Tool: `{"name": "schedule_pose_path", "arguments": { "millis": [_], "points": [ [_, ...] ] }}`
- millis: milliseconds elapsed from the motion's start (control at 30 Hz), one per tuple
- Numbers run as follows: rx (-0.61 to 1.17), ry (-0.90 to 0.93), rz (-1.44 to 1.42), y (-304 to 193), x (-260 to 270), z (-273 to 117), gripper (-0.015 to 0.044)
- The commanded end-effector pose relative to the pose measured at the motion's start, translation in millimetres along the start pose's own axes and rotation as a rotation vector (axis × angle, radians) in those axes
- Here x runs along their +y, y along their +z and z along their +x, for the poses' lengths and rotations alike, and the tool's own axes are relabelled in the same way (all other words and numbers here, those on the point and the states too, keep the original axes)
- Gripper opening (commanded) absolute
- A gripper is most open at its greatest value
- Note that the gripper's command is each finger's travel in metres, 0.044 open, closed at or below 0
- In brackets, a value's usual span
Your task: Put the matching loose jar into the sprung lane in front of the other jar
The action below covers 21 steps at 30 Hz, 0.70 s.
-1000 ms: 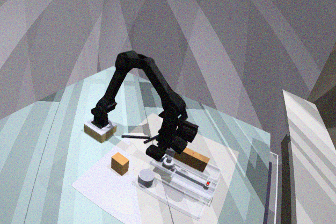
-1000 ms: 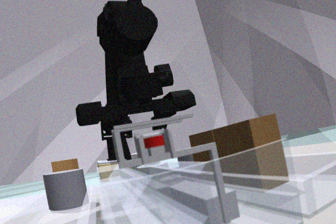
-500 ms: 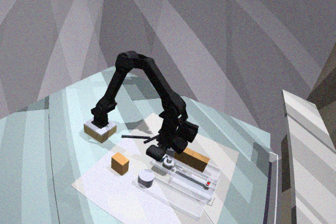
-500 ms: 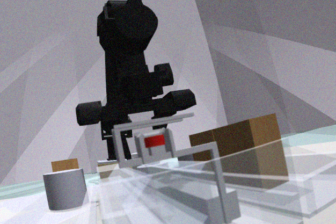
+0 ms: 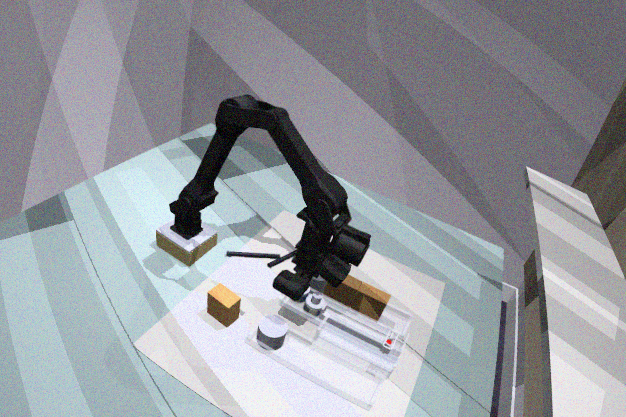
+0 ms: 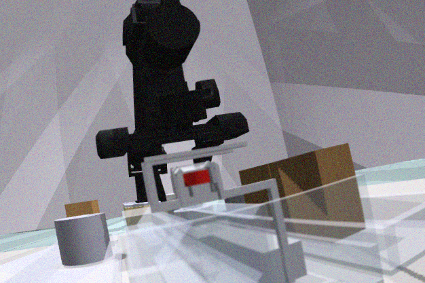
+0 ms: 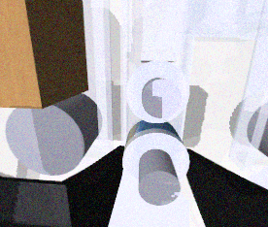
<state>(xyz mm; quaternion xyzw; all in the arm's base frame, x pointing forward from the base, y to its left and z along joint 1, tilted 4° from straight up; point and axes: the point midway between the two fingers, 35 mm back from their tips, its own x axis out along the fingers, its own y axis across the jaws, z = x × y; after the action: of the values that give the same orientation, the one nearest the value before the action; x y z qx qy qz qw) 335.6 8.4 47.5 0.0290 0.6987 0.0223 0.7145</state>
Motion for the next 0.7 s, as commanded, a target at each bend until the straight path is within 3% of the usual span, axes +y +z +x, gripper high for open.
{"name": "schedule_pose_path", "arguments": {
  "millis": [0,667],
  "points": [
    [-0.024,-0.002,-0.004,6.4,-0.1,-1.1,0.0000],
    [-0.024,-0.002,-0.004,6.5,-0.1,5.0,0.0000]
  ]
}}
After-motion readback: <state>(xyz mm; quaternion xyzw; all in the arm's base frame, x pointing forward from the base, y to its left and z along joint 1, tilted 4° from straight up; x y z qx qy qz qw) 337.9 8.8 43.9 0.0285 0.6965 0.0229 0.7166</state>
